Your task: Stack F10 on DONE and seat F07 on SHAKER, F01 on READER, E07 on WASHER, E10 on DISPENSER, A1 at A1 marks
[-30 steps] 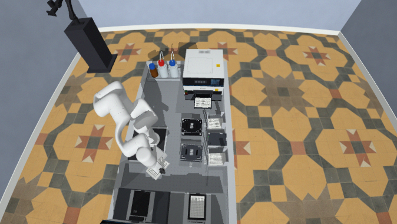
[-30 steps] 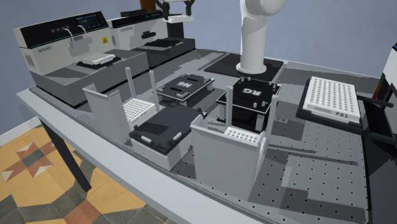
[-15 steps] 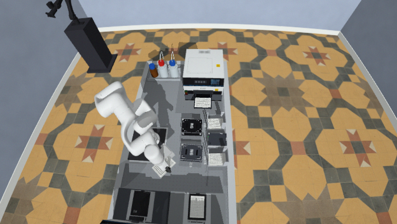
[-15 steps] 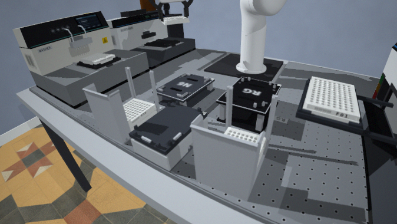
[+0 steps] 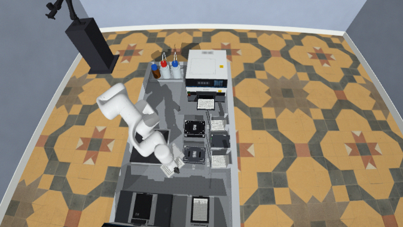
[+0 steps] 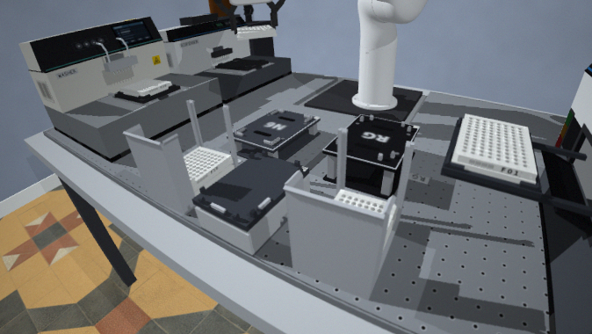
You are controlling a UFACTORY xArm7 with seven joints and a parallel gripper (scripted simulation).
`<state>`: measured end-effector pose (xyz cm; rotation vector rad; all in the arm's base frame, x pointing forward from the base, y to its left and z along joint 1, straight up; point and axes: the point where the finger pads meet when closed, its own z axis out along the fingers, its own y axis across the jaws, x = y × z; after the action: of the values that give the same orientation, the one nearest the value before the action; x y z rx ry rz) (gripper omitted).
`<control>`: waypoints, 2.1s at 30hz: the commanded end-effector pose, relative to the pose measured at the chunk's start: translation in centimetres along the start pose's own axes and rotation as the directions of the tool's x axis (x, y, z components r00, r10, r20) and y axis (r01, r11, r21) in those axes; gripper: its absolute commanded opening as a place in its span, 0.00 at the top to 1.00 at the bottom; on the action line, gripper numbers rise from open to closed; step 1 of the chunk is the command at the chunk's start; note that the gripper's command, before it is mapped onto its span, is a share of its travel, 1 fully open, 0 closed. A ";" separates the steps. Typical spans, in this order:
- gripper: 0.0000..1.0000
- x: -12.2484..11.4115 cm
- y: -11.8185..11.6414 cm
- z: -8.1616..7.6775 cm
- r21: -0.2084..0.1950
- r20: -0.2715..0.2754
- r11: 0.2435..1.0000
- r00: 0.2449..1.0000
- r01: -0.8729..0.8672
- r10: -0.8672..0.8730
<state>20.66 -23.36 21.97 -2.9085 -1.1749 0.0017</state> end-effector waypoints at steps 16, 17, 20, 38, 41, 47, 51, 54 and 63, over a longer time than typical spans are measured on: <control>1.00 5.1 1.8 -0.1 -0.003 0.001 0.995 0.995 -0.104 0.104; 1.00 5.4 1.8 -0.1 -0.003 0.001 0.993 0.993 -0.116 0.116; 1.00 6.4 1.9 -0.1 -0.003 0.001 0.989 0.989 -0.150 0.150; 1.00 11.5 2.4 -0.1 -0.003 0.000 0.969 0.969 -0.246 0.246; 1.00 12.5 2.5 -0.1 -0.003 0.000 0.960 0.960 -0.280 0.280; 1.00 13.9 2.7 -0.1 -0.003 0.000 0.955 0.955 -0.296 0.296; 1.00 15.2 2.8 -0.1 -0.003 0.000 0.955 0.955 -0.296 0.296; 1.00 15.7 2.9 -0.1 -0.003 -0.001 0.952 0.952 -0.307 0.307; 1.00 18.0 3.1 -0.1 -0.003 -0.001 0.924 0.924 -0.383 0.383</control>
<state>35.14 -13.42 21.94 -3.0738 -0.6230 0.0015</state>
